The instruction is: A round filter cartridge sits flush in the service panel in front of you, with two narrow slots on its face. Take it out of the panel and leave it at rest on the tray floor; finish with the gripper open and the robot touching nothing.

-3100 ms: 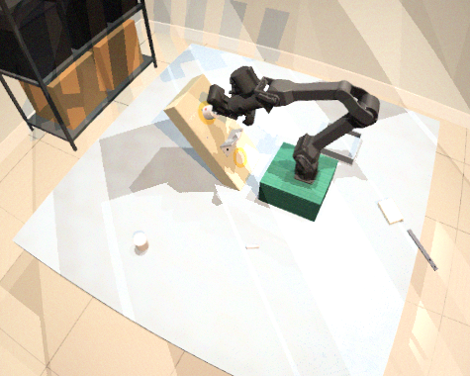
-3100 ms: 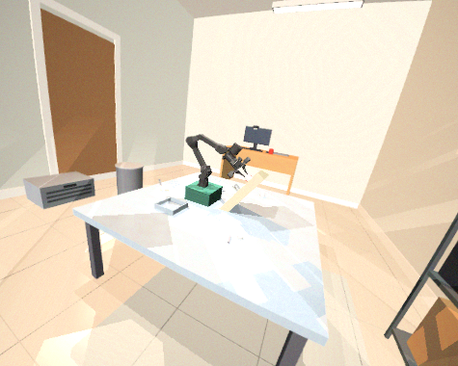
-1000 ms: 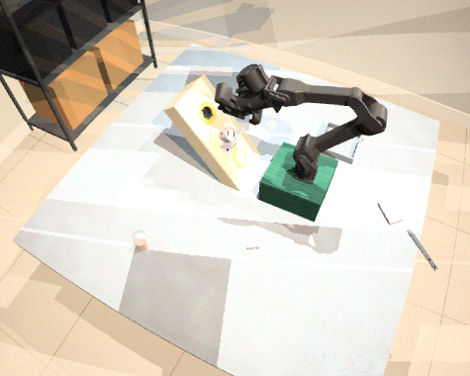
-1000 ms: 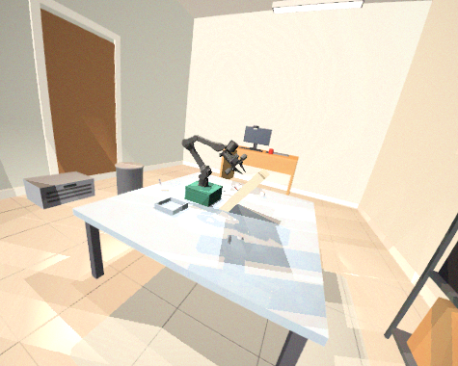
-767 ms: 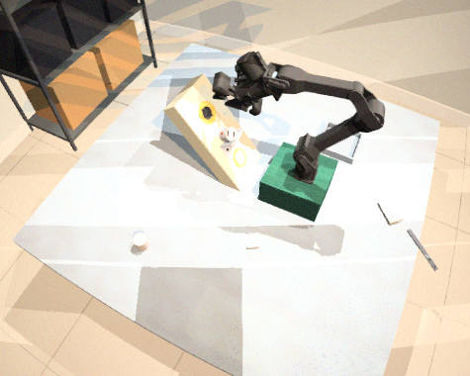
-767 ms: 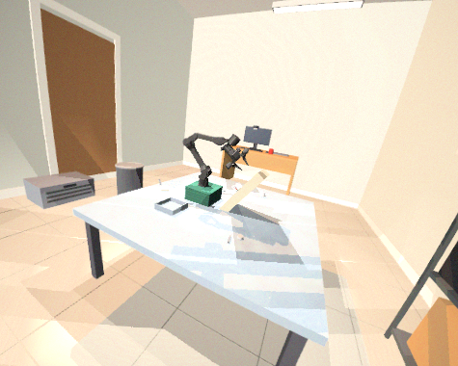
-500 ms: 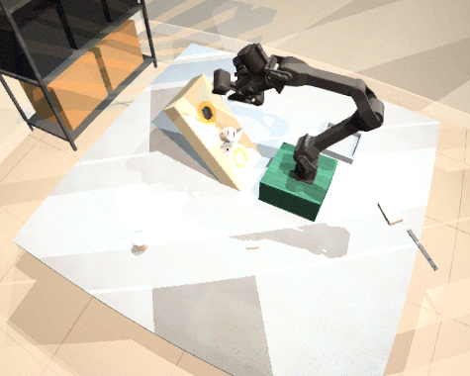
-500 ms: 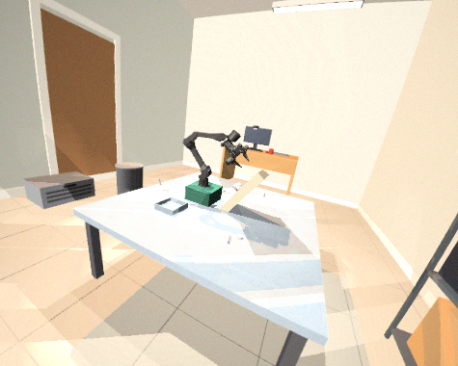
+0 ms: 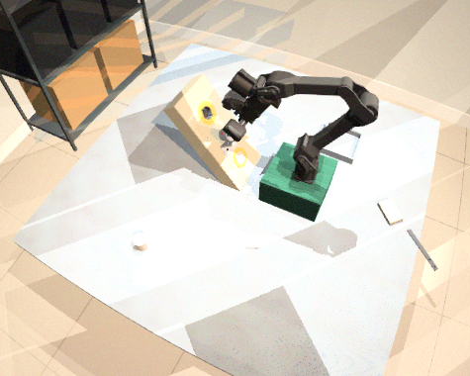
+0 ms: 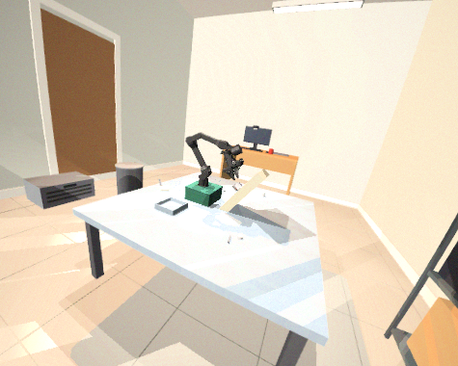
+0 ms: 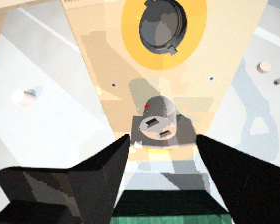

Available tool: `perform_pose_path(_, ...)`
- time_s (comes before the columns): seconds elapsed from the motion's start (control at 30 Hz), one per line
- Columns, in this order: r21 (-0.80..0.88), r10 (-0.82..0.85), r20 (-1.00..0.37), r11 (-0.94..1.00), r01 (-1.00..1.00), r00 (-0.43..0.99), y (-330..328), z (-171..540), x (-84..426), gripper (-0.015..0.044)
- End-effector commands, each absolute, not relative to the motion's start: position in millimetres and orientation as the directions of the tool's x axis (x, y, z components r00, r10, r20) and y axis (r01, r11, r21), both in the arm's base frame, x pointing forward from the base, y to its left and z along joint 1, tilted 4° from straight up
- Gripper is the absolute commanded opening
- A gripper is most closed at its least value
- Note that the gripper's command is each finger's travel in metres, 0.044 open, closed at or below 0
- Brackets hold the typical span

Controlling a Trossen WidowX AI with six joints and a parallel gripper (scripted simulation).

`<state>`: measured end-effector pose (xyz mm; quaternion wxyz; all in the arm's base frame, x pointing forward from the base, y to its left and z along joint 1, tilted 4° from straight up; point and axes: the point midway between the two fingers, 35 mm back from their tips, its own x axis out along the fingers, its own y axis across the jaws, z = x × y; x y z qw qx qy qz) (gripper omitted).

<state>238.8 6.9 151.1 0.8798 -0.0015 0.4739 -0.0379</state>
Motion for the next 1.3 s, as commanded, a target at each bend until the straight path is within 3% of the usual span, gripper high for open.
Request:
perform_pose_path(0.0,-0.056,-0.065,-0.841,0.998,0.033,0.538,7,146,238,0.0305)
perform_pose_path(1.07,-0.056,-0.065,-0.840,0.998,0.033,0.539,4,106,264,0.0305)
perform_pose_path(1.13,-0.058,-0.069,-0.838,0.998,0.037,0.541,4,109,264,0.0252)
perform_pose_path(1.27,-0.058,-0.069,-0.838,0.998,0.037,0.541,4,109,264,0.0226)
